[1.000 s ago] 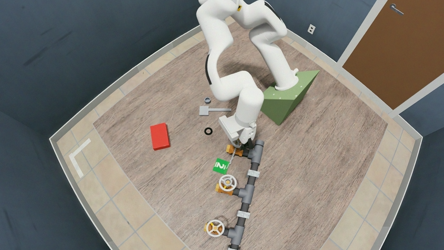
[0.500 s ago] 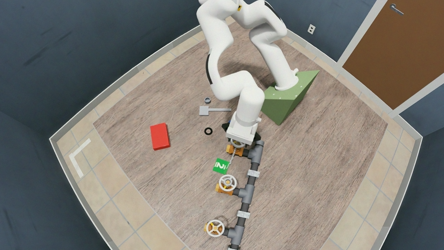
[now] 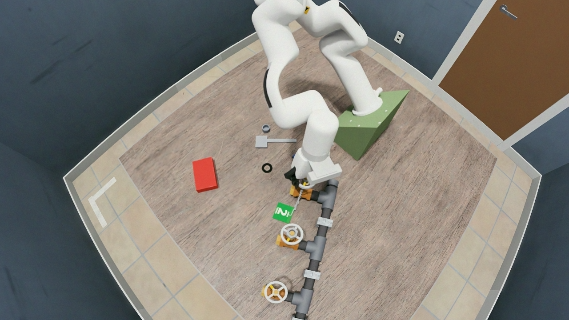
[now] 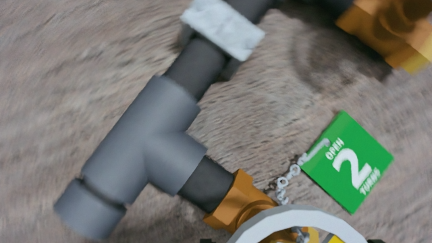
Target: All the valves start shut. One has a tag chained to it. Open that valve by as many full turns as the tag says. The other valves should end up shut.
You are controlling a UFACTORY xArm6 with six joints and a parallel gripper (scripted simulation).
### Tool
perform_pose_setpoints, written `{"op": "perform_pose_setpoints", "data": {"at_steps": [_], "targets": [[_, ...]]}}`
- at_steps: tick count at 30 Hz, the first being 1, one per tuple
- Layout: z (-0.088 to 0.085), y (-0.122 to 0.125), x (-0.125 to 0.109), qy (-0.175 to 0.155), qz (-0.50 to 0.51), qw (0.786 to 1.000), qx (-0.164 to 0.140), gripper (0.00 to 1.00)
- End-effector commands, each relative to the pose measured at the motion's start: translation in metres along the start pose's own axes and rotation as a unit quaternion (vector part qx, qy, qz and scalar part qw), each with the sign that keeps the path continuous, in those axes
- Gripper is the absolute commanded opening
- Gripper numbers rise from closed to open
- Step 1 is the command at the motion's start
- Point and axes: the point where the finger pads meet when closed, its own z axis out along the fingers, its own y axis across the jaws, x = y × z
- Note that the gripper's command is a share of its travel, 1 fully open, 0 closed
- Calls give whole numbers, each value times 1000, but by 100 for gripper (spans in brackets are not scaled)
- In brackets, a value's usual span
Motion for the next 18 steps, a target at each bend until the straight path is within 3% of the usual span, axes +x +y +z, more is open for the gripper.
{"op": "perform_pose_setpoints", "data": {"at_steps": [1,14,15,18], "targets": [[-1,1,1,-3,-128,992,24,0],[-1,1,1,-3,-157,987,24,0],[-1,1,1,-3,-157,987,24,100],[-1,1,1,-3,-157,987,24,100]]}}
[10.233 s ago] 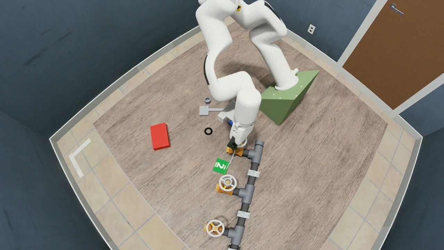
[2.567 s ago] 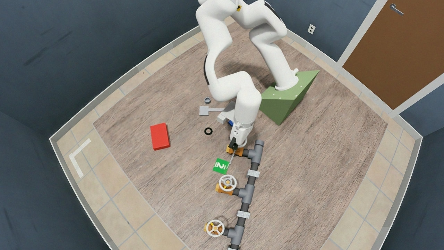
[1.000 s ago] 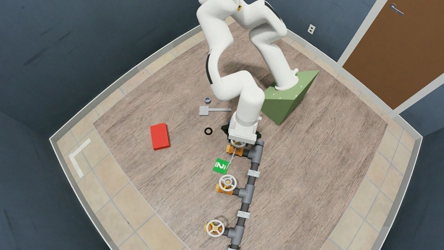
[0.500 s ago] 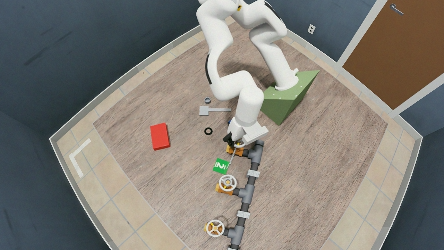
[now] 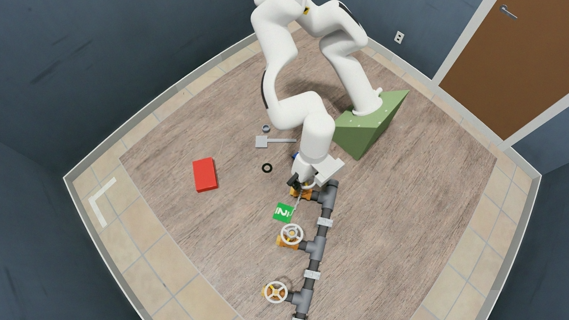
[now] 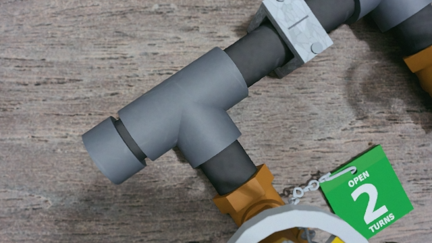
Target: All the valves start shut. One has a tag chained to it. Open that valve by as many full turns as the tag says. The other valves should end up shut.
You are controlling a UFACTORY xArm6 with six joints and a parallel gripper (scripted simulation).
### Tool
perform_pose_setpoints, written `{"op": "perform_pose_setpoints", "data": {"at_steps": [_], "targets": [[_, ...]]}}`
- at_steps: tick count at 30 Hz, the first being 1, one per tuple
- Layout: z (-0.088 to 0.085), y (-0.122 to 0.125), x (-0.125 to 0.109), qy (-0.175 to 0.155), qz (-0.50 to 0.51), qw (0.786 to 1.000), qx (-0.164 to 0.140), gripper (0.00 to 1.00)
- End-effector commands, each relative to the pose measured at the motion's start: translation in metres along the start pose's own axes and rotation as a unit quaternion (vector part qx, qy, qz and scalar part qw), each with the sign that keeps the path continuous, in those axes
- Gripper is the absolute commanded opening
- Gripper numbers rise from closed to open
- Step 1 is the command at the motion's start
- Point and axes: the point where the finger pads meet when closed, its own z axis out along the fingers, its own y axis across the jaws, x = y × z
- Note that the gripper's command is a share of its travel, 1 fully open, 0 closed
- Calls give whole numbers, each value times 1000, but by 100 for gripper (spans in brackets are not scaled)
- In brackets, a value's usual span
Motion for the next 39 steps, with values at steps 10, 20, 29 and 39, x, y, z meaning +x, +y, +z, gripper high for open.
{"op": "perform_pose_setpoints", "data": {"at_steps": [10,20,29,39], "targets": [[-1,1,0,1,0,1000,-1,100],[-1,1,0,1,0,1000,-1,100],[-1,1,0,1,22,1000,-1,100],[-1,1,0,1,142,990,-1,100]]}}
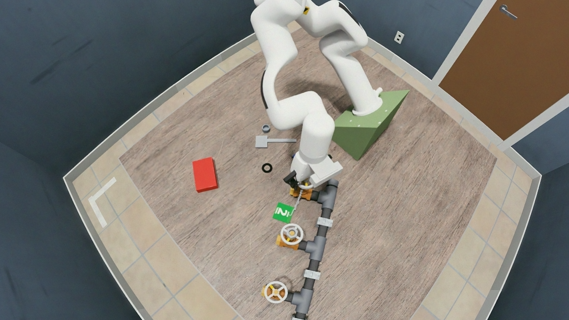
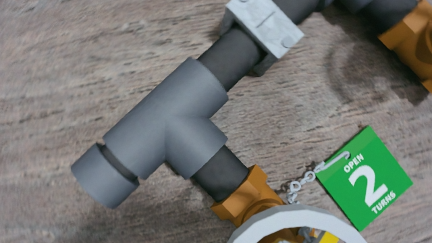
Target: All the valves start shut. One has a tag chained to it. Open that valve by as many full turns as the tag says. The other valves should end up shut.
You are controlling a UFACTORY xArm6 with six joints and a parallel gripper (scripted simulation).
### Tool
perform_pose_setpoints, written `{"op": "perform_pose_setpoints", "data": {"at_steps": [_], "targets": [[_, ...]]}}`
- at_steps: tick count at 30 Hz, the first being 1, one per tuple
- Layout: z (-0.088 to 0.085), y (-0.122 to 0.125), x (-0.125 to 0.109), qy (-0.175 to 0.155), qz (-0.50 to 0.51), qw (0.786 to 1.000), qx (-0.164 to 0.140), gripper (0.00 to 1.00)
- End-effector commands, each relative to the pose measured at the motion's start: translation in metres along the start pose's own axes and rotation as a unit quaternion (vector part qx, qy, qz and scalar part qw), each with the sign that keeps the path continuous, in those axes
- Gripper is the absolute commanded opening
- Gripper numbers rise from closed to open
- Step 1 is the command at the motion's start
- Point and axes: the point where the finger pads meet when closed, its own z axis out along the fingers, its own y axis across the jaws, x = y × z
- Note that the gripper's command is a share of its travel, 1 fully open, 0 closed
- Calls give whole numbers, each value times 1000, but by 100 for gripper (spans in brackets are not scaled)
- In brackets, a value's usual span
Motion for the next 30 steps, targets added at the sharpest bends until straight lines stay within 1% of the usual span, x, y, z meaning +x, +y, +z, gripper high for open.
{"op": "perform_pose_setpoints", "data": {"at_steps": [1,4,7,12,14,15,18,21,25,29,30], "targets": [[-1,1,1,1,80,997,-3,100],[-1,1,1,1,161,987,-3,100],[-1,1,1,1,245,970,-2,100],[-1,1,1,2,364,931,2,100],[-1,1,1,2,364,931,2,100],[-1,1,1,2,431,902,2,100],[-1,1,1,1,484,875,6,100],[-1,1,1,0,549,836,9,100],[-1,1,1,-1,630,776,13,100],[-1,1,1,-3,705,709,17,100],[-1,1,1,-3,705,709,17,100]]}}
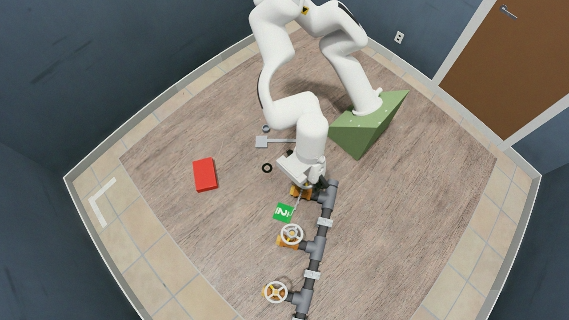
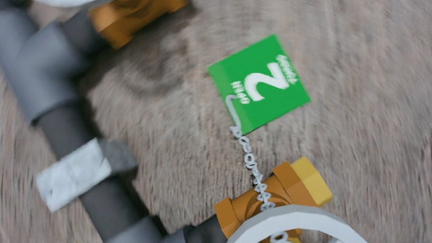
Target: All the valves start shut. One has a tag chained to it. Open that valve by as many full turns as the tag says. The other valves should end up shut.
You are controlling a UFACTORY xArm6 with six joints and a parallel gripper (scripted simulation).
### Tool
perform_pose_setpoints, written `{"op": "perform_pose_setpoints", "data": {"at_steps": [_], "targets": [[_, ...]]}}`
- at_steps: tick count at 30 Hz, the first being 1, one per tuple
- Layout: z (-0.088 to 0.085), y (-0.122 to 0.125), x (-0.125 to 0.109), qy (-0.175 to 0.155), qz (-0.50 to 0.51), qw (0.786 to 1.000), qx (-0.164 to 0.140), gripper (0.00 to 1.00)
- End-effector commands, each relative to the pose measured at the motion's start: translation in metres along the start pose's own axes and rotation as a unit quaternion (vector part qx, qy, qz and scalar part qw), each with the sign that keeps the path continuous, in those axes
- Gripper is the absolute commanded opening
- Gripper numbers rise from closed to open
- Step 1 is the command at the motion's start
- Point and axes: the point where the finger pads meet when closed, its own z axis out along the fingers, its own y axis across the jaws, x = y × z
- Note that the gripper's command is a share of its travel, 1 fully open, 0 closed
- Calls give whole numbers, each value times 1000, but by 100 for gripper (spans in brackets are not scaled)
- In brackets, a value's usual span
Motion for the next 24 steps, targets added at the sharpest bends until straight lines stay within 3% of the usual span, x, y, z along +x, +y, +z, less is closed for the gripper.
{"op": "perform_pose_setpoints", "data": {"at_steps": [1,2,9,16,18,19,24], "targets": [[-1,0,1,13,89,996,-2,100],[-1,0,1,12,162,987,-1,100],[-1,0,1,9,317,948,4,100],[-1,0,1,9,477,879,6,100],[-1,0,1,9,477,879,6,100],[-1,0,1,13,539,842,6,100],[-1,0,1,24,624,781,6,100]]}}
